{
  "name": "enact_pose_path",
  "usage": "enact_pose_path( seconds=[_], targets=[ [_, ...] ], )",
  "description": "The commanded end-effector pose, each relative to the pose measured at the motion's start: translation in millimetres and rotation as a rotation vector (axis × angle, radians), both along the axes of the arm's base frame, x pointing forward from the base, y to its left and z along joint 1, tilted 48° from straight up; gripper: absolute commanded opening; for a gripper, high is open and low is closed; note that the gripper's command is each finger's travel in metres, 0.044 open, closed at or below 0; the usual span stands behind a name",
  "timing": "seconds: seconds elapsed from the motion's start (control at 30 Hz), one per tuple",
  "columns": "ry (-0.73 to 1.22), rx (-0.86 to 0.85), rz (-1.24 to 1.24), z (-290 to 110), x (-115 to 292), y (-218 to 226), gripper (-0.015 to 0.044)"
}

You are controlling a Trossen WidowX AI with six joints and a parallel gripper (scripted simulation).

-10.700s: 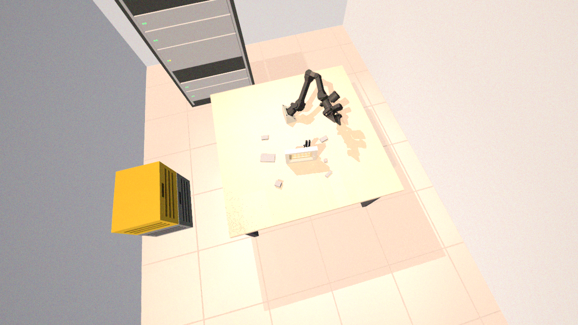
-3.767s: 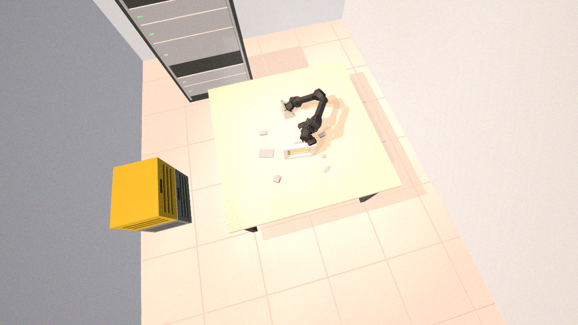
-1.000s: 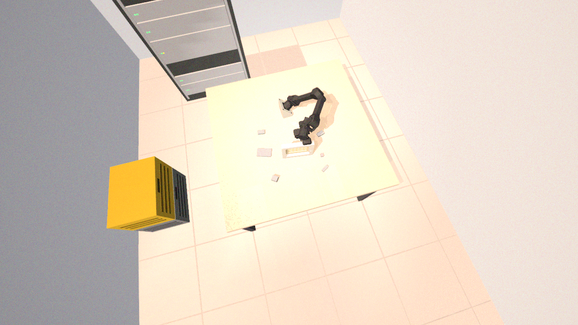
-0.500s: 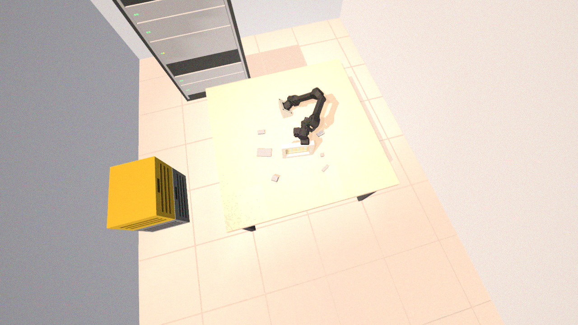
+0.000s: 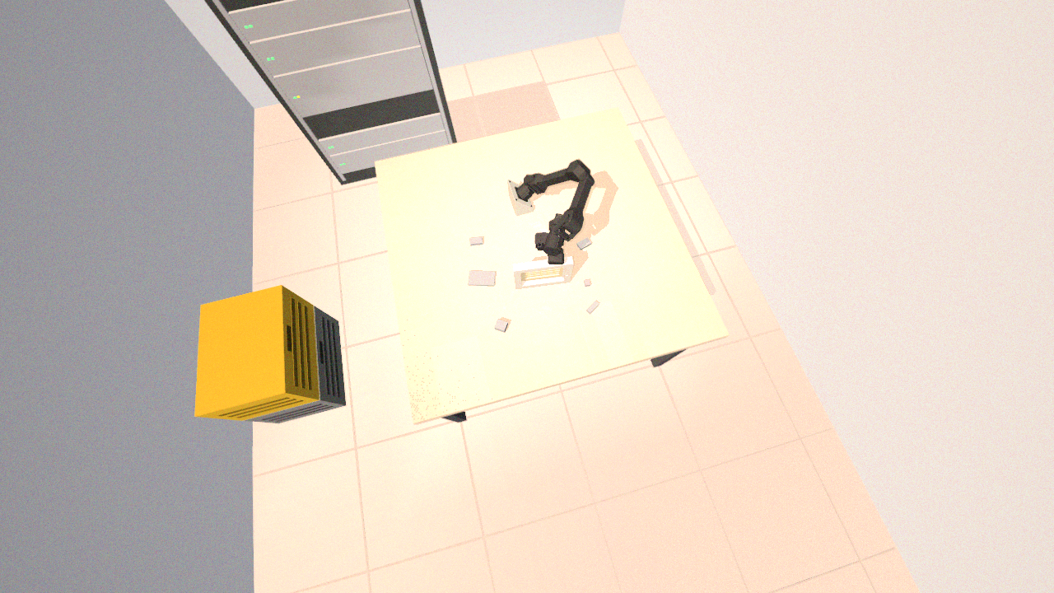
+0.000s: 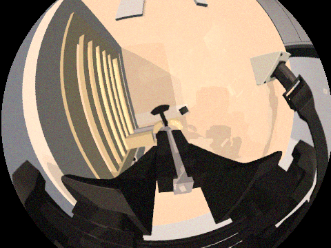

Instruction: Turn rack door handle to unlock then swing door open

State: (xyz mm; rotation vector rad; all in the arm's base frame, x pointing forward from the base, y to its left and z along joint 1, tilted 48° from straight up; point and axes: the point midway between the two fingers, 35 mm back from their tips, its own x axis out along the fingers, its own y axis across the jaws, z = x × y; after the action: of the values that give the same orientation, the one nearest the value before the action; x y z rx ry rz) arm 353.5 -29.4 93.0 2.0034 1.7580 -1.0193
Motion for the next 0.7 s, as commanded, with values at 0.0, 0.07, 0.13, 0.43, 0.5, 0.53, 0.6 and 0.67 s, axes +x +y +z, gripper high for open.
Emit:
enact_pose_path(
  seconds=[0.0,0.07,0.13,0.43,0.5,0.53,0.6,0.67],
  targets=[
    [0.003,-0.003,0.001,-0.6,-0.3,0.0,0.0126],
    [0.003,-0.003,0.001,-0.6,-0.3,0.0,0.0113],
    [0.003,-0.003,0.001,-0.6,-0.3,0.0,0.0099],
    [0.003,-0.003,0.001,-0.6,-0.3,0.0,0.0039],
    [0.003,-0.003,0.001,-0.6,-0.3,0.0,0.0026],
    [0.003,-0.003,0.001,-0.6,-0.3,0.0,0.0019],
    [0.003,-0.003,0.001,-0.6,-0.3,0.0,0.0014],
    [0.001,-0.003,0.003,-0.7,-0.4,-0.1,0.0014]
  ],
)
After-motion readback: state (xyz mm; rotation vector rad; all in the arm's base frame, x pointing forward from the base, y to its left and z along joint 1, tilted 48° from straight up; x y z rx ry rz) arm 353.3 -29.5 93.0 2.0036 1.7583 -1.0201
